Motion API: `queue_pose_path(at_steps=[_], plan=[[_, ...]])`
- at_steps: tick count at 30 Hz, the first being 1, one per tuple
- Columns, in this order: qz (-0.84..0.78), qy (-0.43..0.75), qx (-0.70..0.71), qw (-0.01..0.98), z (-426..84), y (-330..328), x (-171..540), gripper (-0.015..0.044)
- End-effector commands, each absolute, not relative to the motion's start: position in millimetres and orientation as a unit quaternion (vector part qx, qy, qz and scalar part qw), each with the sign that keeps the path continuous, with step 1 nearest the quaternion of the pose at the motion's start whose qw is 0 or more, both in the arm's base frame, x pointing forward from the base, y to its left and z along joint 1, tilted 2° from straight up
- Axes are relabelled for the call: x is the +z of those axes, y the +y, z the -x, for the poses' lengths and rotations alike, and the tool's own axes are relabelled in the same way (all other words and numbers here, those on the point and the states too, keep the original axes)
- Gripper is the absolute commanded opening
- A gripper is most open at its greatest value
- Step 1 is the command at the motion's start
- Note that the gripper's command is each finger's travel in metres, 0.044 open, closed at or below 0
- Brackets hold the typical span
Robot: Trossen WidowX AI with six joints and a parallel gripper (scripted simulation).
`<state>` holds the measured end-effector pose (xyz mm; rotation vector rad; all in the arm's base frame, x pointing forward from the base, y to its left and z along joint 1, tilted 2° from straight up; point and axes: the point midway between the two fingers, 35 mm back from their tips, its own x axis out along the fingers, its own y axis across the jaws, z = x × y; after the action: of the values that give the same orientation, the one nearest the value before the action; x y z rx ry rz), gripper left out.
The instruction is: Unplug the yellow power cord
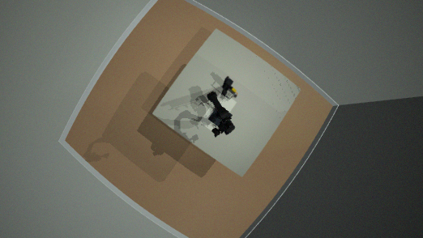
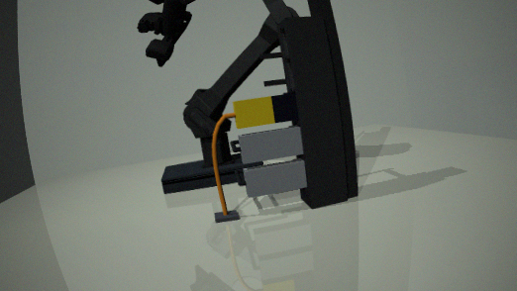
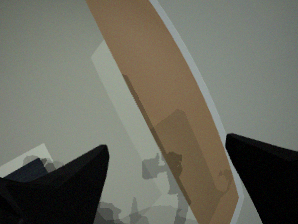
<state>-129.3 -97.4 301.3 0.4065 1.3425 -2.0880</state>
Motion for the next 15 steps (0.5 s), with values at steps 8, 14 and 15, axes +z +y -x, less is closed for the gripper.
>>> queue_pose_path(at_steps=[8, 14, 15], plan=[[-0.184, 0.438, -0.759, 0.446, 78.3, -166.2, 285.5, 0.0190], [-0.242, 0.395, -0.701, 0.542, 5.2, -204.6, 267.2, 0.0160], [-0.254, 0.391, -0.690, 0.554, -8.6, -208.0, 263.8, 0.0160]])
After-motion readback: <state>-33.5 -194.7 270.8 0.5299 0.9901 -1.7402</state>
